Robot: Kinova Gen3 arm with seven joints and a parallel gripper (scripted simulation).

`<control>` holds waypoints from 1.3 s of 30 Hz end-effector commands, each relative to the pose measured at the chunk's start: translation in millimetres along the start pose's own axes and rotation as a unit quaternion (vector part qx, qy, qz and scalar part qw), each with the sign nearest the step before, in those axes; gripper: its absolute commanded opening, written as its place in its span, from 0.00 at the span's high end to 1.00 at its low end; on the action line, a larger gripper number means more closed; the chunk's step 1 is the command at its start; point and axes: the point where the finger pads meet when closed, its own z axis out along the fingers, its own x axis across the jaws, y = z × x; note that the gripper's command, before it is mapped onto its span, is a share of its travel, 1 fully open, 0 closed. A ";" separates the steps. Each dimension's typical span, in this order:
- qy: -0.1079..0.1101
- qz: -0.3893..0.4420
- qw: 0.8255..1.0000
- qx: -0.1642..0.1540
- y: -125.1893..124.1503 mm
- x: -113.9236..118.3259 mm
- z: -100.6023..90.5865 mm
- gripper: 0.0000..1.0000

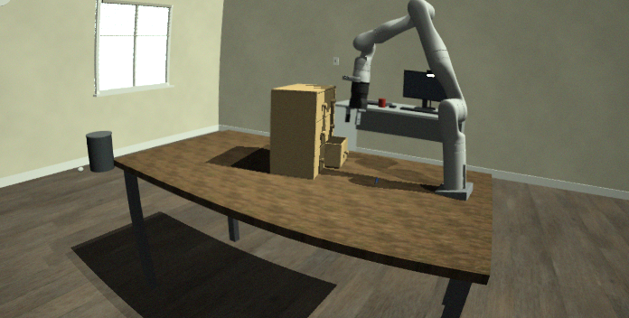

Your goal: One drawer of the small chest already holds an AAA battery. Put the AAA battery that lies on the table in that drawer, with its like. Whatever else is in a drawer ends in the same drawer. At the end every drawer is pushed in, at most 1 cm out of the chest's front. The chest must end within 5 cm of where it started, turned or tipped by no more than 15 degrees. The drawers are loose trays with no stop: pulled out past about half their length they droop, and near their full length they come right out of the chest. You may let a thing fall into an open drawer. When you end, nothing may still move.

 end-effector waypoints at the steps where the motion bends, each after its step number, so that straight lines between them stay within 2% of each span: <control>1: 0.002 -0.007 1.000 0.000 1.6 1.0 -2.1 0.00; 19: -0.005 -0.146 0.989 -0.004 5.6 -6.6 -11.6 0.00; 39: -0.014 -0.320 0.947 -0.008 10.8 -16.4 -23.9 0.00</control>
